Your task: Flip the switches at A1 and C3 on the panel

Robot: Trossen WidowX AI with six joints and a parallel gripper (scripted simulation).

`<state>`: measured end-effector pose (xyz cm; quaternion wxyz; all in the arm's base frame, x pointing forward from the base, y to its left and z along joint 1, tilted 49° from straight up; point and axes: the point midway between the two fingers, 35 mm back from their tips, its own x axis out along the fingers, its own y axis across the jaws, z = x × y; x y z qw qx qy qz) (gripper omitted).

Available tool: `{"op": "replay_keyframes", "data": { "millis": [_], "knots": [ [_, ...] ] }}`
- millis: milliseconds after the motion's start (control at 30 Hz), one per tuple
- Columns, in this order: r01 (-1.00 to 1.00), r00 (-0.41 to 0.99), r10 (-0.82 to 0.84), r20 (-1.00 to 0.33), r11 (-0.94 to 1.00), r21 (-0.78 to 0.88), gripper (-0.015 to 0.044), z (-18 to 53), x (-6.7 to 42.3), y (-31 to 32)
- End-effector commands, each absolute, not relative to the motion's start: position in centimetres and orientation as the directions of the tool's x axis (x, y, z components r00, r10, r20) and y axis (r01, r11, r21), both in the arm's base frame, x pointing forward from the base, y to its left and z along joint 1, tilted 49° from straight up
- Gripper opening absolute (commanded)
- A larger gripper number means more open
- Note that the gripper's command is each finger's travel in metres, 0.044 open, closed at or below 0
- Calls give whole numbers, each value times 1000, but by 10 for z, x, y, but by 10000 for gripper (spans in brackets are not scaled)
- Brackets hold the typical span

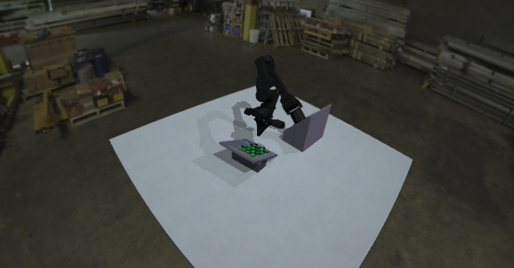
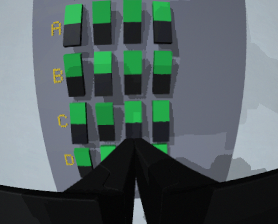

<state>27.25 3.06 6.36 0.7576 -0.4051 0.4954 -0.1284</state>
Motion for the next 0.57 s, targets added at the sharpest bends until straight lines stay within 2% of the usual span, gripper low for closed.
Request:
{"op": "replay_keyframes", "data": {
  "millis": [0,533],
  "knots": [
    [-199,476,-600,-642,638,-744,0,68,272,40],
    [-199,477,-600,-642,638,-744,0,66,274,49]
  ]
}}
